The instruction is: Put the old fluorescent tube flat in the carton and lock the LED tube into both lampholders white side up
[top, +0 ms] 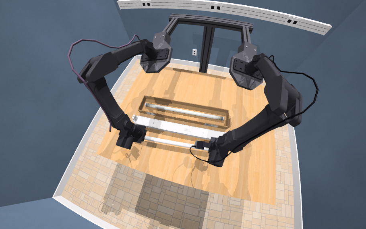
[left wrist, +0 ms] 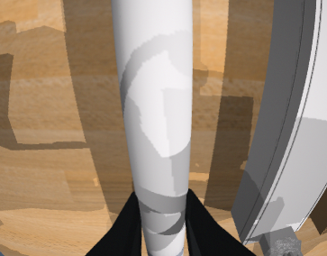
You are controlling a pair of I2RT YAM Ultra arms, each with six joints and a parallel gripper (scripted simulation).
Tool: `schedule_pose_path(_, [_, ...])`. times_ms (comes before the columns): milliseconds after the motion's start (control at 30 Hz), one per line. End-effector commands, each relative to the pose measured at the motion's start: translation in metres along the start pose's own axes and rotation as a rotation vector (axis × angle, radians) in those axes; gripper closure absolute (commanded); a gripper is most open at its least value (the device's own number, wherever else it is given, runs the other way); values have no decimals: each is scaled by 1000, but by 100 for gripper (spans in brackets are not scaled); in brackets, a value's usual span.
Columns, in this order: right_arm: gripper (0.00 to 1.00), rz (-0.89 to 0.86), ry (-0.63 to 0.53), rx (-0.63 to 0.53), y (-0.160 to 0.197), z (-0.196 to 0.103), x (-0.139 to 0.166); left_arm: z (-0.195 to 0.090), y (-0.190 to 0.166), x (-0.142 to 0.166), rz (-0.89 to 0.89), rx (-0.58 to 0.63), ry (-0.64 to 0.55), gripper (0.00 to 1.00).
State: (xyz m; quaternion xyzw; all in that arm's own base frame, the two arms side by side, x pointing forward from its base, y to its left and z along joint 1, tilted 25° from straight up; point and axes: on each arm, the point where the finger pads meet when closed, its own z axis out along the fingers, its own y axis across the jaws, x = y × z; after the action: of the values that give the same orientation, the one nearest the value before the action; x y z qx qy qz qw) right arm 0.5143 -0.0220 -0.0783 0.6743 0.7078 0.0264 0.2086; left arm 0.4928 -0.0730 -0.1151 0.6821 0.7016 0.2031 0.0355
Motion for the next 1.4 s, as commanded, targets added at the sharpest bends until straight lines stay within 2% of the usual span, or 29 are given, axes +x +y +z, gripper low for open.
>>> schedule_pose_path(0, [89,2,-9,-59,20,-16,-4,-8,7,3,17,-13,7,89])
schedule_pose_path(133, [89,15,-8,-49,19,-6,-1,-7,10,4,15,-12,8,89])
schedule_pose_path(200, [89,6,-7,-22,5,2,1,-4,-5,5,27,15,15,89])
schedule_pose_path(233, [89,-2,-6,1,-6,5,3,-6,1,5,18,-9,10,89])
schedule_pose_path(300, [89,7,-7,-26,12,-5,-1,-8,8,5,16,-10,9,89])
schedule_pose_path(400, [89,9,-8,-39,14,-11,-3,-6,2,2,23,2,5,89])
schedule_pose_path(433, [89,17,-9,-79,27,-18,-5,-9,2,6,17,-1,7,89])
schedule_pose_path(500, [89,1,-8,-42,8,-11,-3,-8,8,4,9,-33,4,89])
schedule_pose_path(700, [89,7,-10,-61,10,-9,-5,-11,8,-6,26,-59,-3,89])
schedule_pose_path(933, [89,8,-10,-67,11,-12,-6,-12,5,-5,29,-52,-1,89])
schedule_pose_path(1133, [89,9,-12,-96,11,-10,-7,-10,8,-6,23,-90,-2,89])
schedule_pose_path(1233, [89,4,-9,-101,16,-15,-4,-2,-3,-6,32,-56,4,89])
schedule_pose_path(1367, [89,1,-8,-93,9,-11,-3,-13,8,-6,24,-92,-3,89])
